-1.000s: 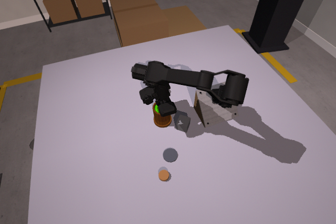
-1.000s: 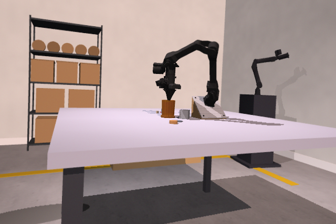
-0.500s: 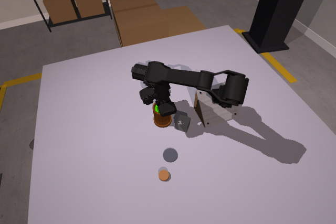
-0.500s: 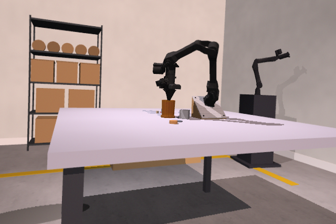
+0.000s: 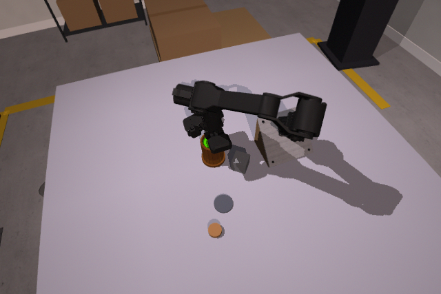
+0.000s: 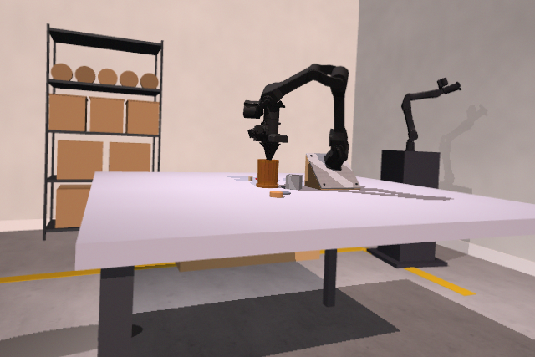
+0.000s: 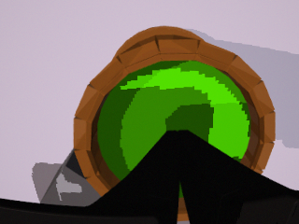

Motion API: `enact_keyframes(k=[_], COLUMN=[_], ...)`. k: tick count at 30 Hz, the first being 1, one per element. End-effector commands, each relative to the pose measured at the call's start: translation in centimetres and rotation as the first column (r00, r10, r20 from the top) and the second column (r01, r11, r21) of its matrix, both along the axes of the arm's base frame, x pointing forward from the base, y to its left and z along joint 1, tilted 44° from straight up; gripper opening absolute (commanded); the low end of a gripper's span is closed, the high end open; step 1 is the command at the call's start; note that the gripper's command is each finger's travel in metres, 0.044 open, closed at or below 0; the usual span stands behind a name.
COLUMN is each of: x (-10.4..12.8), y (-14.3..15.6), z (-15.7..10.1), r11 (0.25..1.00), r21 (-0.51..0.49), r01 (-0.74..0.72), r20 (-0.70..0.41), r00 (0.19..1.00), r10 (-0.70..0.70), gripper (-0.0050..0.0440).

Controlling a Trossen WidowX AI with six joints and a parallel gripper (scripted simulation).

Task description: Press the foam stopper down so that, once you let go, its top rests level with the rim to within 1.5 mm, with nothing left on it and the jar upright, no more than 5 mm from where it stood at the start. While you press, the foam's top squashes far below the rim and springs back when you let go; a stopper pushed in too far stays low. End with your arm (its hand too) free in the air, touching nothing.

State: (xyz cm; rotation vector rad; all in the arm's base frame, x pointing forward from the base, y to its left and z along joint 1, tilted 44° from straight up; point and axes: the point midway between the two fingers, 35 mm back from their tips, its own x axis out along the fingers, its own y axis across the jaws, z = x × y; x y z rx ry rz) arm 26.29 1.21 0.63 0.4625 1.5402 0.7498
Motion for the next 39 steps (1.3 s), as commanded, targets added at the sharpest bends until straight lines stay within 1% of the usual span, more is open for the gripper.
enact_keyframes(k=[1, 39], x=[-0.62, -0.73], y=[0.48, 0.75], z=[-0.25, -0.53], r11=[1.000, 1.000], r21=[0.001, 0.001], r01=[-0.012, -0.012], r20=[-0.021, -0.022], r00=[1.000, 1.000], r10=[0.012, 0.012], gripper=[0.0000, 0.0000])
